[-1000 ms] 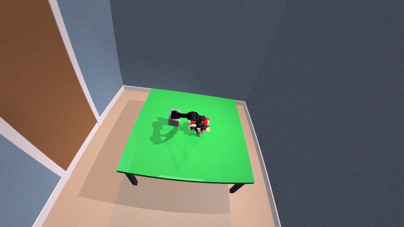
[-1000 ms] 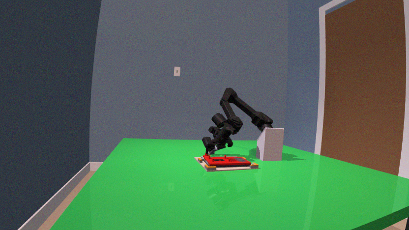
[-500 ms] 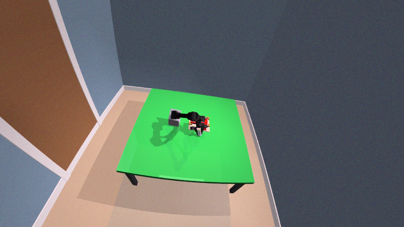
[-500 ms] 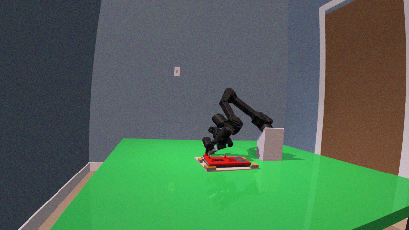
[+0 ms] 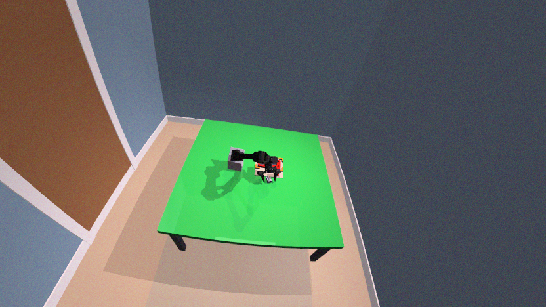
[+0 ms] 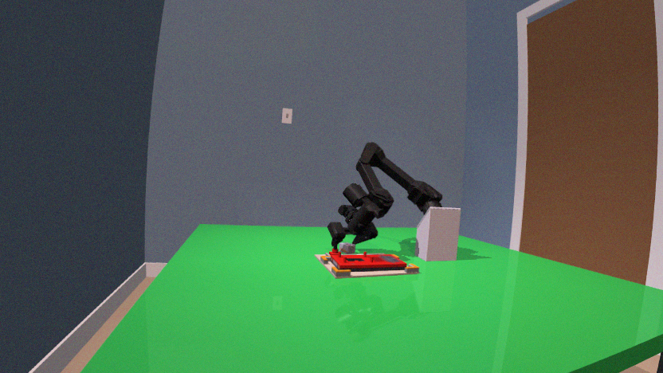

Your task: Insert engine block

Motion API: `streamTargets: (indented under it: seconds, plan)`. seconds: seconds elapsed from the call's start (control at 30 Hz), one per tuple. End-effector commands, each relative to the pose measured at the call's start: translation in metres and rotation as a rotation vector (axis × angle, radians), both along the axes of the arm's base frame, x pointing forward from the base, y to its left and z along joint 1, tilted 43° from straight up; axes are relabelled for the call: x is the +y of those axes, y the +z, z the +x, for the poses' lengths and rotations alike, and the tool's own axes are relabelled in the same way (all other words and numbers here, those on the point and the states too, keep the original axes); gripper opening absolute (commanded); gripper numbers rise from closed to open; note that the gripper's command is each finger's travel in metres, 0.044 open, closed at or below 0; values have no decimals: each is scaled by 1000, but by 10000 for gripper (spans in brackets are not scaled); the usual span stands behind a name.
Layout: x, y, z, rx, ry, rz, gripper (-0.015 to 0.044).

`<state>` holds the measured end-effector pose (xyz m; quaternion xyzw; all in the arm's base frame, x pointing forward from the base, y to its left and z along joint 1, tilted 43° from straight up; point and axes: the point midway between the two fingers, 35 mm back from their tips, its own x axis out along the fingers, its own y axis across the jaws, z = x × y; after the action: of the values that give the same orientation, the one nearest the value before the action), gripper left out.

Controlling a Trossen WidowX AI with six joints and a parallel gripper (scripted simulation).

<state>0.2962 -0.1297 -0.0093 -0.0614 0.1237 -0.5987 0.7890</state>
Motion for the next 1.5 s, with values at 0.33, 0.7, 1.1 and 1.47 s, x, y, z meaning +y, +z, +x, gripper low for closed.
streamTargets:
  seconds: [0.33,0.7,1.1,1.47]
  plan:
    - [39,1,-9,29,1,5,440]
    - [42,3,-10,29,2,1,440]
    - [39,-2,-13,49,3,6,440]
    - [39,-2,-11,134,16,3,440]
